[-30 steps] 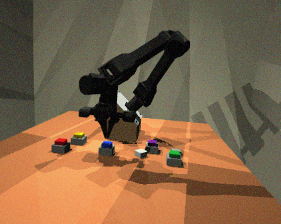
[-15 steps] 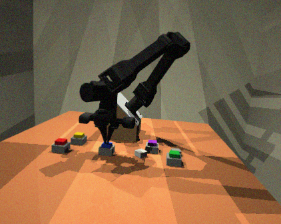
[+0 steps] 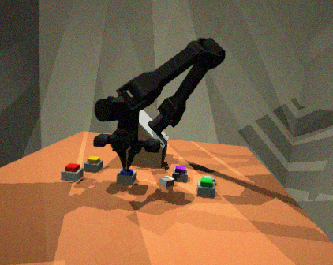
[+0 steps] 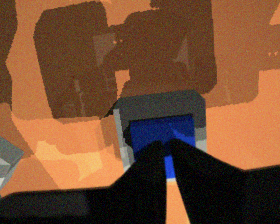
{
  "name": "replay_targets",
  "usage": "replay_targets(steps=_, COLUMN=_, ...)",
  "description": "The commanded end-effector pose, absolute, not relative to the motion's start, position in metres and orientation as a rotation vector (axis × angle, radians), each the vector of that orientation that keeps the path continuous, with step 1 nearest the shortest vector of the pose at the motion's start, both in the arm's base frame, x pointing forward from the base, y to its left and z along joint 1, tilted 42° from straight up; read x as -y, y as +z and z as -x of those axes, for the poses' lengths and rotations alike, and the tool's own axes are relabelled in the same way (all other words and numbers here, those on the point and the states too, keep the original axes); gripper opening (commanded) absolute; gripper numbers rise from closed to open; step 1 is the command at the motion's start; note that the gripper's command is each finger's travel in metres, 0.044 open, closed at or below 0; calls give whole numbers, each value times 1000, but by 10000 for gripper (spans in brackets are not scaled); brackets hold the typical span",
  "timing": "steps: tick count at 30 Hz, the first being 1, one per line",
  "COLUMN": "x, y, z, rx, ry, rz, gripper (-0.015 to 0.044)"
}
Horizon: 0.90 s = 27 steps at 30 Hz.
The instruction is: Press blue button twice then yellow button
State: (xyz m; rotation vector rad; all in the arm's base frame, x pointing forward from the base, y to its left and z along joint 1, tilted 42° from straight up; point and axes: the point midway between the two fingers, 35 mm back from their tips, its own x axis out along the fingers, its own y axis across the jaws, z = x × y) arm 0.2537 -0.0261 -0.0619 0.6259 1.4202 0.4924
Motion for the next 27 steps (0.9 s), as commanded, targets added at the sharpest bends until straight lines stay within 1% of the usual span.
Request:
replay_targets(steps=1, x=24, y=-62, z=-252, rx=-1427, ry=493, rz=-636, gripper=20)
replay_targets(steps=6, x=24, y=-62, z=-252, rx=-1427, ry=493, rz=-636, gripper=20)
replay_targets(steps=11, x=46, y=-38, z=-249, rx=-1427, ry=491, rz=-635, gripper=20)
replay_targets(steps=27, x=35, y=-51, z=-251, rx=-1427, ry=491, rz=-635, gripper=20)
